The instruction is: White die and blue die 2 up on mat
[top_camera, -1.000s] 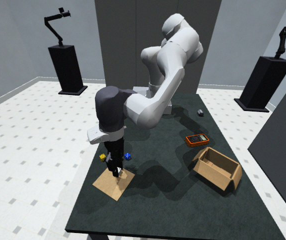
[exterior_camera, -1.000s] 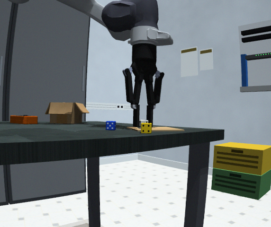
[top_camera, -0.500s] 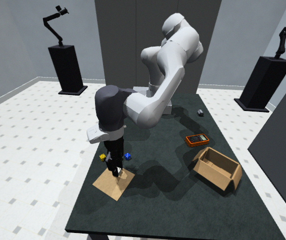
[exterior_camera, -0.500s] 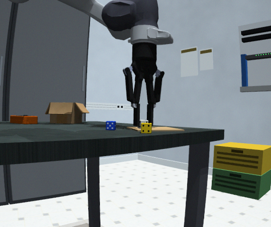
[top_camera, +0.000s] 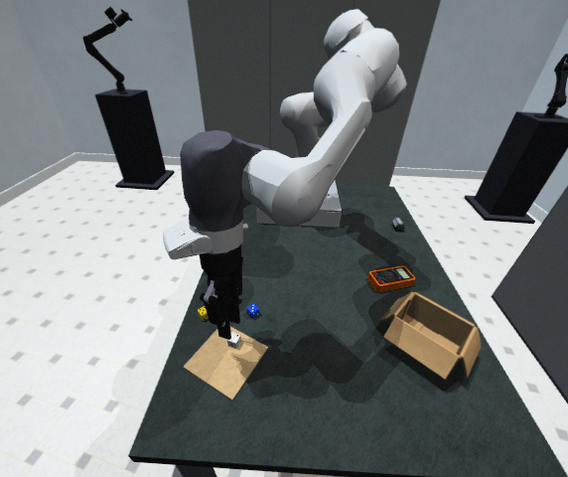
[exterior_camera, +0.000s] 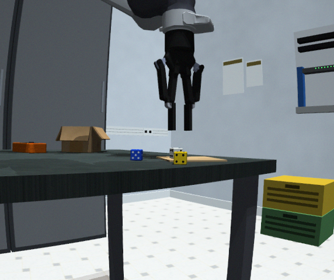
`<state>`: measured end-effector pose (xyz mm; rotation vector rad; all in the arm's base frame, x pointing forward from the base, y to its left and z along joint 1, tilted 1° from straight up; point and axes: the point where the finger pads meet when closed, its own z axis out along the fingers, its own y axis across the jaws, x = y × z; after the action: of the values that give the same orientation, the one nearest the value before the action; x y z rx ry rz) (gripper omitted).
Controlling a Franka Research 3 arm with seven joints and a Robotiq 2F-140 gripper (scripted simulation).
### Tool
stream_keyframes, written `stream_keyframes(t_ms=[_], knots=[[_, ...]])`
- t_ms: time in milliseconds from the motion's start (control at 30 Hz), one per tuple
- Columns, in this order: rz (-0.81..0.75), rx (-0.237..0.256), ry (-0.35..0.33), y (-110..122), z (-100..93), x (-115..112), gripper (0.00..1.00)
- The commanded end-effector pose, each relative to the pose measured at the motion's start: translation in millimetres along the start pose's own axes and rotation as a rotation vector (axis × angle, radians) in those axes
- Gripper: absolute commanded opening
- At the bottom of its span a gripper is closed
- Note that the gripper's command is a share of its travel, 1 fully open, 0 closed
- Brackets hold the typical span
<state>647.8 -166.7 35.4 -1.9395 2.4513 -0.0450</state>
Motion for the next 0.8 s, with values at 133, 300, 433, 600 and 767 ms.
stream_keyframes(t_ms=[133,300,433,600,767], knots=[[0.011,-0.019,-0.002,6,-24.5,-1,0.32],[0.011,-0.019,-0.002,6,-26.3,-1,0.32],[0.011,-0.019,-0.002,6,-26.4,-1,1.0],[0.011,-0.019,-0.002,6,-26.4,-1,1.0],[0.011,-0.019,-0.002,6,-26.4,-1,1.0]])
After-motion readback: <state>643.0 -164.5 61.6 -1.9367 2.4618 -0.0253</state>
